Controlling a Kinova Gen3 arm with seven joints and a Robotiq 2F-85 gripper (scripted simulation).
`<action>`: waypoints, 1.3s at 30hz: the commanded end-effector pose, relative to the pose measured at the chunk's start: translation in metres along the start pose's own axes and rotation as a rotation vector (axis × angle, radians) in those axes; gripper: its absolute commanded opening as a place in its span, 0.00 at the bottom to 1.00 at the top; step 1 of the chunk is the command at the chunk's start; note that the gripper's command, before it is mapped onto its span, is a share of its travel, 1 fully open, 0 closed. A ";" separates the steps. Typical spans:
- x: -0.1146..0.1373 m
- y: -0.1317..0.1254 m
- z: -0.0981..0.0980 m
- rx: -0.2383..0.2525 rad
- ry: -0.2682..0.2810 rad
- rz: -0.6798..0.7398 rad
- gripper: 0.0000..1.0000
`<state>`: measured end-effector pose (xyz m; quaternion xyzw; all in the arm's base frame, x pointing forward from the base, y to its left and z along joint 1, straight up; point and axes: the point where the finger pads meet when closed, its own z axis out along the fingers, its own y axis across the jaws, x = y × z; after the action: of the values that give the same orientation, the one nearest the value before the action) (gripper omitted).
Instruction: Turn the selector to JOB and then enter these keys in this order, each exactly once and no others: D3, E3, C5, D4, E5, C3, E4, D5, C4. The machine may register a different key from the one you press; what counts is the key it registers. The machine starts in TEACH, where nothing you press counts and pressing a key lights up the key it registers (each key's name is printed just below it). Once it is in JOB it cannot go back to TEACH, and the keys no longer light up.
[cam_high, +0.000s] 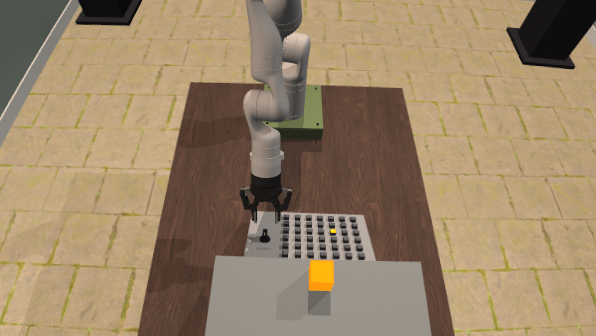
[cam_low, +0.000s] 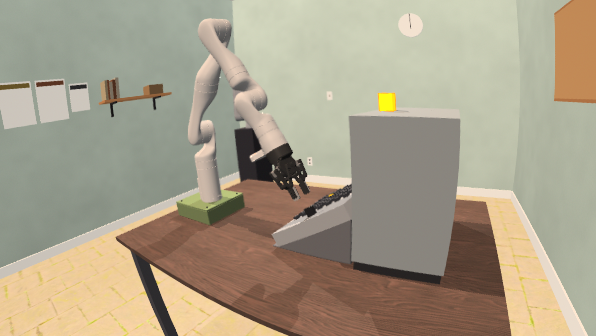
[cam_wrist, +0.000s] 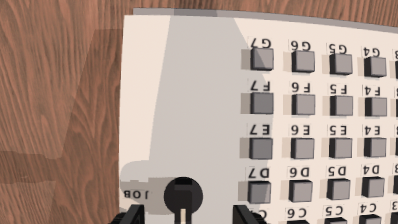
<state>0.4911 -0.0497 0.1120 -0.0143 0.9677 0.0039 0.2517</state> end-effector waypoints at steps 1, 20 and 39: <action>0.000 -0.001 0.001 -0.001 0.002 0.011 0.60; 0.000 -0.005 0.016 0.011 0.002 0.011 0.60; 0.002 -0.004 0.028 0.011 0.004 0.011 0.60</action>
<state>0.4999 -0.0540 0.0865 -0.0111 0.9692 0.0000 0.2460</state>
